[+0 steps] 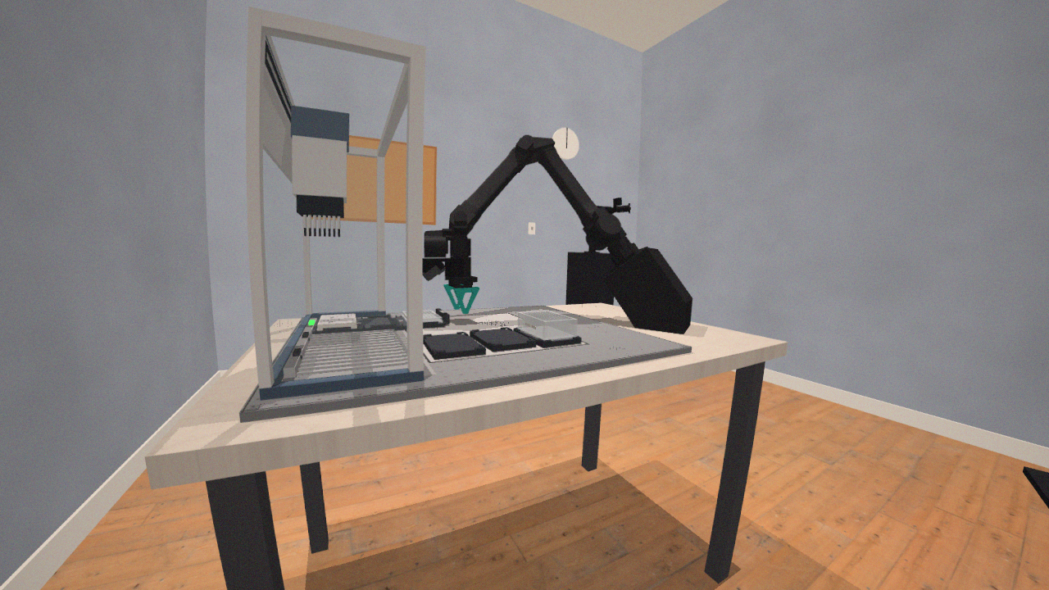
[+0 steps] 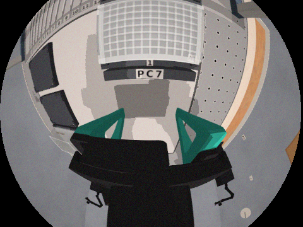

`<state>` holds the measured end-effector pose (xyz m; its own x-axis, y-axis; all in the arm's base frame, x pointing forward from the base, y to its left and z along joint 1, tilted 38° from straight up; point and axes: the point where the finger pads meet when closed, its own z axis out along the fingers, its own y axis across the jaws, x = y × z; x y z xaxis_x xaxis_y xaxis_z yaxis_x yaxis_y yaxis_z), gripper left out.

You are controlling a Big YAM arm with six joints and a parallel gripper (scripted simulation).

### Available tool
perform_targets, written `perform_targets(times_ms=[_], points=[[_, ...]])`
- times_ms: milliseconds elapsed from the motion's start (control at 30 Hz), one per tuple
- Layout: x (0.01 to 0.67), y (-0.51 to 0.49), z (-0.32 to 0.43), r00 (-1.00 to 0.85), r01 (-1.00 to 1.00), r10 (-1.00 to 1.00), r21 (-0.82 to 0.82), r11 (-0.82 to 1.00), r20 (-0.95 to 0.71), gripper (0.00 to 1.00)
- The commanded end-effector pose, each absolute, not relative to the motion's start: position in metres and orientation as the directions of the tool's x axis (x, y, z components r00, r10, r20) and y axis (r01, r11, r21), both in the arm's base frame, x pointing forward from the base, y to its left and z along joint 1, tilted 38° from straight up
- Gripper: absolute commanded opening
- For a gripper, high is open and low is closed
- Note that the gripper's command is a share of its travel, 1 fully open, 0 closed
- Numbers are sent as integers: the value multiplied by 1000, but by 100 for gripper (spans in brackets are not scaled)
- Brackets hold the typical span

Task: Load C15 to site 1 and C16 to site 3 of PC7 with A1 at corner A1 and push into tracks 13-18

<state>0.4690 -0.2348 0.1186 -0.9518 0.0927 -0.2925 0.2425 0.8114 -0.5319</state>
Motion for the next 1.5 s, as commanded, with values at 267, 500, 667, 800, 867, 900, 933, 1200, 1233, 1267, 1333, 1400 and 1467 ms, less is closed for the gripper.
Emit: perform_targets(times_ms=[267,500,667,800,867,900,933,1200,1233,1267,1333,1400,1467], points=[[475,-201,181,-930,268,74,-525,808,-361,80],[474,-186,211,-923,278,73,-522,807,-378,80],[469,-174,228,-922,279,74,-520,807,-380,80],[454,-174,209,-937,262,85,-524,811,-338,80],[453,-182,194,-946,258,102,-527,810,-306,80],[454,-181,192,-948,255,101,-528,810,-303,80],[467,-168,236,-912,310,101,-507,805,-397,100],[455,-138,280,-867,418,198,-451,789,-457,100],[454,-134,286,-867,418,198,-451,789,-457,100],[453,-132,288,-867,418,198,-450,789,-457,100],[453,-132,288,-867,418,198,-450,789,-457,100],[440,-145,256,-890,410,229,-472,781,-393,100],[442,-145,250,-896,403,230,-476,781,-381,100]])
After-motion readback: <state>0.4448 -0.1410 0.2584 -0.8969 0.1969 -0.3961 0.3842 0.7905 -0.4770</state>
